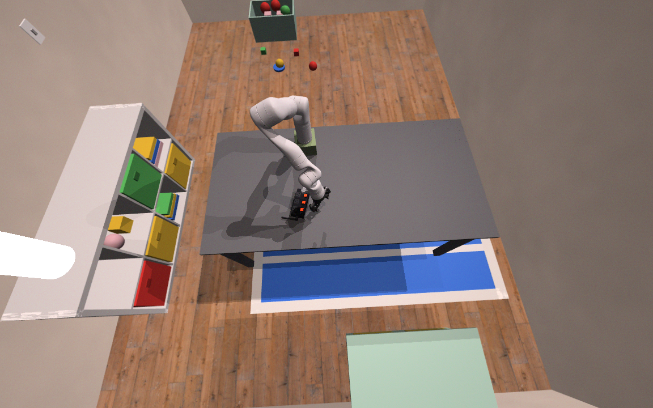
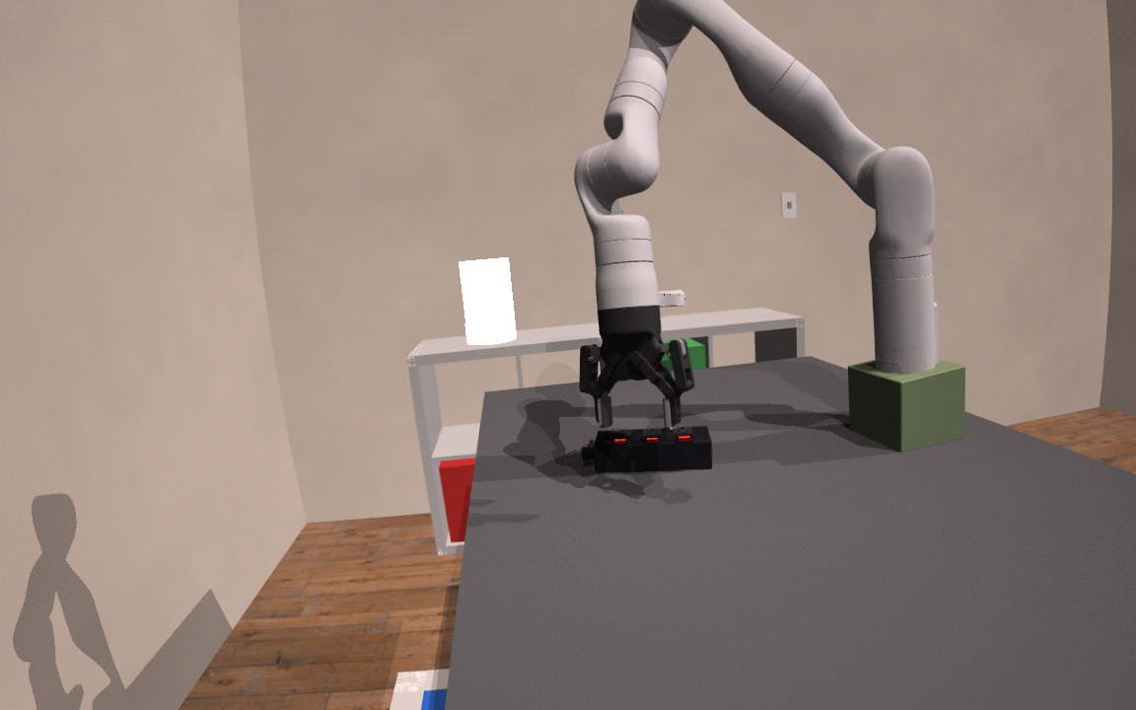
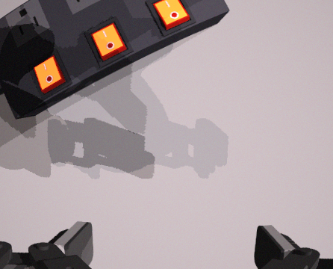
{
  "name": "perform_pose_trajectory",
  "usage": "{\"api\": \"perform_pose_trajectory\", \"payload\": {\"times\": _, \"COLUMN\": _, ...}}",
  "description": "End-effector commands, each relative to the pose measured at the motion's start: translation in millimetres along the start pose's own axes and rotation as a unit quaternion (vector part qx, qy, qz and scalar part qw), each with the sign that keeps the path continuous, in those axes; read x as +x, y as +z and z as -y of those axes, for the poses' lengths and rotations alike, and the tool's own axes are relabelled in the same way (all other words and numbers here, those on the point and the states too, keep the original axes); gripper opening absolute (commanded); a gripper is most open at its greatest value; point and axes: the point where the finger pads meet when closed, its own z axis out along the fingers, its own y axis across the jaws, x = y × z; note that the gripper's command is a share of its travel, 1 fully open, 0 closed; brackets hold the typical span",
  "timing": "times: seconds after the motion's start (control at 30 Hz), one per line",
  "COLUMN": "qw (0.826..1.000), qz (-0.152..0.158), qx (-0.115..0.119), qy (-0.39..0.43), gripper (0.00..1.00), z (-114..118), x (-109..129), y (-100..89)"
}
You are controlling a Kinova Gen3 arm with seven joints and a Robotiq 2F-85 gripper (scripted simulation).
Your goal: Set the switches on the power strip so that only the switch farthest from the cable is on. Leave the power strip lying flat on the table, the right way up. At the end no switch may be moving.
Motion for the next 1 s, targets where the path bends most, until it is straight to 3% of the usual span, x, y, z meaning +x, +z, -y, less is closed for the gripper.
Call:
{"api": "perform_pose_trajectory", "payload": {"times": 0.0, "qw": 1.000, "qz": 0.001, "qx": 0.009, "qy": 0.009, "gripper": 1.00, "z": 13.0, "x": 5.6, "y": -8.8}}
{"api": "perform_pose_trajectory", "payload": {"times": 0.2, "qw": 0.999, "qz": -0.033, "qx": 0.021, "qy": 0.021, "gripper": 1.00, "z": 33.7, "x": 42.7, "y": -19.6}}
{"api": "perform_pose_trajectory", "payload": {"times": 0.4, "qw": 0.998, "qz": -0.052, "qx": 0.027, "qy": 0.028, "gripper": 1.00, "z": 43.5, "x": 62.9, "y": -26.0}}
{"api": "perform_pose_trajectory", "payload": {"times": 0.97, "qw": 0.997, "qz": -0.058, "qx": 0.028, "qy": 0.030, "gripper": 1.00, "z": 46.8, "x": 70.2, "y": -28.4}}
